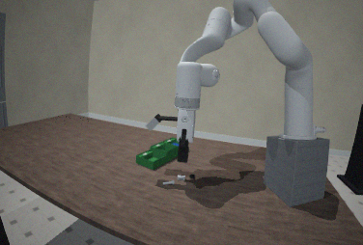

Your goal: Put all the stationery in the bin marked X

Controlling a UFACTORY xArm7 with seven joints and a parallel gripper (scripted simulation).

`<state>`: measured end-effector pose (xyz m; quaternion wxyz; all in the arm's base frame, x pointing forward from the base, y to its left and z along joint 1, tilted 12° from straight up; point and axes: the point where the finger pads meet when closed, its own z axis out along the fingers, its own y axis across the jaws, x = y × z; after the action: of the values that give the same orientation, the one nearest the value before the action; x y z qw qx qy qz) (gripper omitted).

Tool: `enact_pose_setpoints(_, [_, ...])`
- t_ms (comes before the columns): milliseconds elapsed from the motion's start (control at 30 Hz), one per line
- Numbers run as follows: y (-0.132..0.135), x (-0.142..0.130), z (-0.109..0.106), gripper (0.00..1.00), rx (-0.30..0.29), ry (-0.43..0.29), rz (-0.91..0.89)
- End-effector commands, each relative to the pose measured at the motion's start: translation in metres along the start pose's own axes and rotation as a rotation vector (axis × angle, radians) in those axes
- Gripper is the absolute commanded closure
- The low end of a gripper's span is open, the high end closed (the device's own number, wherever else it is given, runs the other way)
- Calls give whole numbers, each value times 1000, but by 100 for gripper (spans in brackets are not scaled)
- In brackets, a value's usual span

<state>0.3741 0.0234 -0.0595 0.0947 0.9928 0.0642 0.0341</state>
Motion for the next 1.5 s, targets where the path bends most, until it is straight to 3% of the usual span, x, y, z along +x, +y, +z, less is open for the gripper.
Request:
enact_pose_setpoints(0, [0, 1, -1, 71, 0, 3, -1])
enact_pose_setpoints(167, [0, 1, 7, 71, 0, 3, -1])
enact_pose_setpoints(600, [0, 2, 58, 71, 0, 3, -1])
enact_pose_setpoints(1467, [0, 1, 70, 71, 0, 3, -1])
